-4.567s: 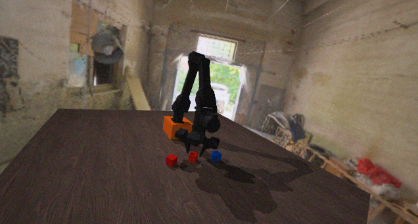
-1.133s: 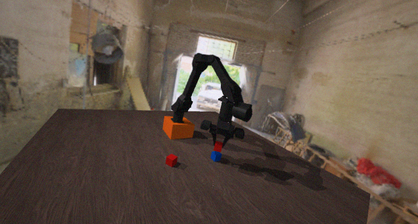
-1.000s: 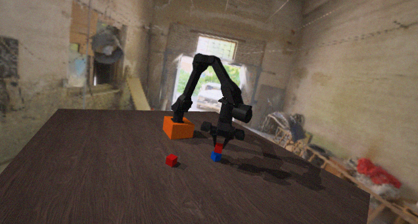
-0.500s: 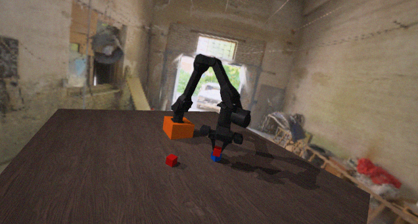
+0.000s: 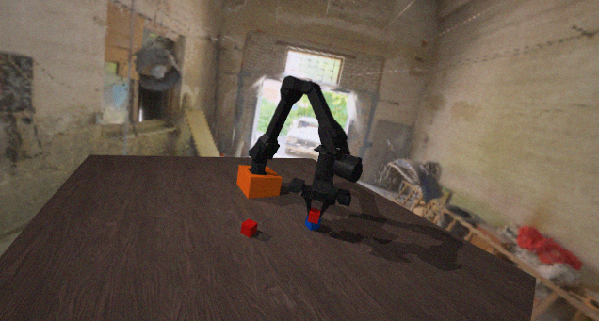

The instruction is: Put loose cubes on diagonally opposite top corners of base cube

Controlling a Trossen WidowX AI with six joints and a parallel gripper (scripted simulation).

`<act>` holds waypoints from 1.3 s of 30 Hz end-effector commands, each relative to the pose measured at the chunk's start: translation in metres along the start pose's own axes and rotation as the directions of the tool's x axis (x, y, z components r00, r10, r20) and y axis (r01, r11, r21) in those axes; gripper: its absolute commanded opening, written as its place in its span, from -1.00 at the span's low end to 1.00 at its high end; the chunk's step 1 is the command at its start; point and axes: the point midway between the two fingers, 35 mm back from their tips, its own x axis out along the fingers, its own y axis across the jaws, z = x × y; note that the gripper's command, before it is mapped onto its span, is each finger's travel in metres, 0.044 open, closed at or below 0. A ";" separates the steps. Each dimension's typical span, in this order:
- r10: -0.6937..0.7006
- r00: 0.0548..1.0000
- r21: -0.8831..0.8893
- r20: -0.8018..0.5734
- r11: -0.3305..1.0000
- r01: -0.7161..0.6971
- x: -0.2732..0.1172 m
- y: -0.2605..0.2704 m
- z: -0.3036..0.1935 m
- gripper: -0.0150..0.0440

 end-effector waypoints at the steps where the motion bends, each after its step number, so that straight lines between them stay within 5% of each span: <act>1: 0.002 1.000 0.003 -0.002 1.000 -0.002 0.001 0.000 0.000 -0.05; 4: 0.002 1.000 0.003 -0.002 1.000 -0.002 0.001 0.000 0.000 0.20; 32: 0.000 1.000 0.000 0.000 1.000 0.000 -0.030 0.000 0.000 0.20; 34: -0.003 1.000 0.010 -0.002 1.000 0.003 -0.029 -0.004 0.004 0.38; 39: -0.005 1.000 0.062 0.002 0.998 0.005 -0.038 -0.032 0.033 0.41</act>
